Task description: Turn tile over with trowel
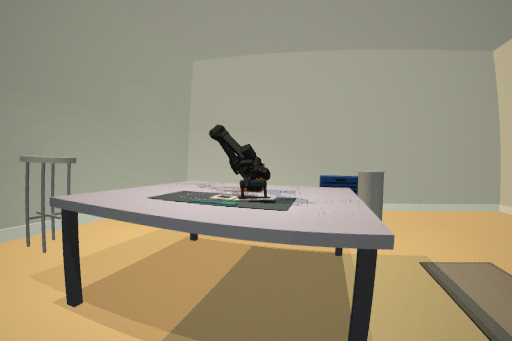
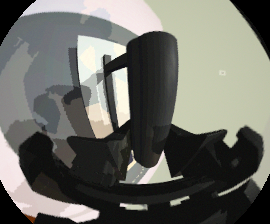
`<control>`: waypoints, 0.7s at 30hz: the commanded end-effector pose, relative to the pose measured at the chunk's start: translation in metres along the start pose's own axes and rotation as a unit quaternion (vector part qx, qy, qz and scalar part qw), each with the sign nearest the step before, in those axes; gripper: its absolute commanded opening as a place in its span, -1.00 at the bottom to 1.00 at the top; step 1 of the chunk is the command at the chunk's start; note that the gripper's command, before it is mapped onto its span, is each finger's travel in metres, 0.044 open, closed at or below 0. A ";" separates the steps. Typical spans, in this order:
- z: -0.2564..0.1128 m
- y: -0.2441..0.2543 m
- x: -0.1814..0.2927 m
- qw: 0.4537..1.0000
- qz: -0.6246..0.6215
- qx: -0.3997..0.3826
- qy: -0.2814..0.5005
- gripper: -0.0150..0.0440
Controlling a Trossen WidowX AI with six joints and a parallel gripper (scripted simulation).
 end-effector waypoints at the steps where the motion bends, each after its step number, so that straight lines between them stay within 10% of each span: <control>1: 0.000 0.000 0.009 1.000 0.003 0.001 0.004 -0.49; 21: -0.004 0.000 0.030 1.000 -0.007 0.000 0.012 -0.49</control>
Point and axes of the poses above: the point midway between the two fingers, 35 mm back from their tips, its own z axis out along the fingers, its own y axis across the jaws, x = y × z, the point moved 9 cm from there along -z, back along the fingers, and after that the axes turned 7 degrees about -z, right-handed, at the moved point
